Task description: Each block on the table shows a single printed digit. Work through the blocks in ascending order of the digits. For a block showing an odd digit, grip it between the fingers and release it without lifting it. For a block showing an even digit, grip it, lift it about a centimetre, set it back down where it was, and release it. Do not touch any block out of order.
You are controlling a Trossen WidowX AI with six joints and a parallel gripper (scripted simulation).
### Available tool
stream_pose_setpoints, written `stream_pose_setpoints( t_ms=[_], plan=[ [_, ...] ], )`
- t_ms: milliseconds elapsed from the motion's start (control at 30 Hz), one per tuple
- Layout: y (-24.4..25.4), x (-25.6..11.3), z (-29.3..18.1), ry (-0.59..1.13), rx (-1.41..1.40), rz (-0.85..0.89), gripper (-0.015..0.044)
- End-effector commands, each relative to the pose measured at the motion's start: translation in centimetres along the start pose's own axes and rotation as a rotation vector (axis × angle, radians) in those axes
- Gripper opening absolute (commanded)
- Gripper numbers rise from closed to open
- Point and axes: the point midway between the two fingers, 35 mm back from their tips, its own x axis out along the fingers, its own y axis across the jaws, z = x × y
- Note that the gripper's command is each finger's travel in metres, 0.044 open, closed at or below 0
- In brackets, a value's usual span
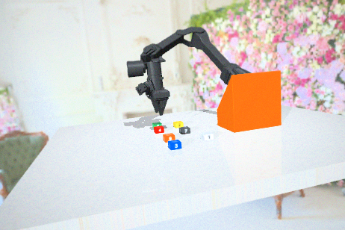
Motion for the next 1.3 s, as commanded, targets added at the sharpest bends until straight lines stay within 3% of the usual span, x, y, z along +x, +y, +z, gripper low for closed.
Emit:
stream_pose_setpoints(
  t_ms=[0,67,200,433,700,900,967,1133,1267],
  plan=[
    [0.1,-4.5,0.3,-0.015,0.004,0.001,0.0269],
    [0.0,-6.6,0.1,-0.015,0.003,-0.001,0.0216],
    [0.0,-6.9,0.0,-0.015,0.003,-0.001,0.012],
    [0.4,-6.9,0.0,-0.015,0.003,0.0,0.012],
    [12.8,-6.8,-5.6,-0.012,0.0,0.009,0.012],
    [13.6,-6.8,-6.3,-0.012,0.001,0.005,0.012],
    [13.6,-5.7,-6.2,-0.012,0.0,0.006,0.0172],
    [13.5,1.1,-6.2,-0.013,0.001,0.002,0.0304],
    [13.5,1.4,-6.2,-0.013,0.001,0.001,0.04]
  ],
)
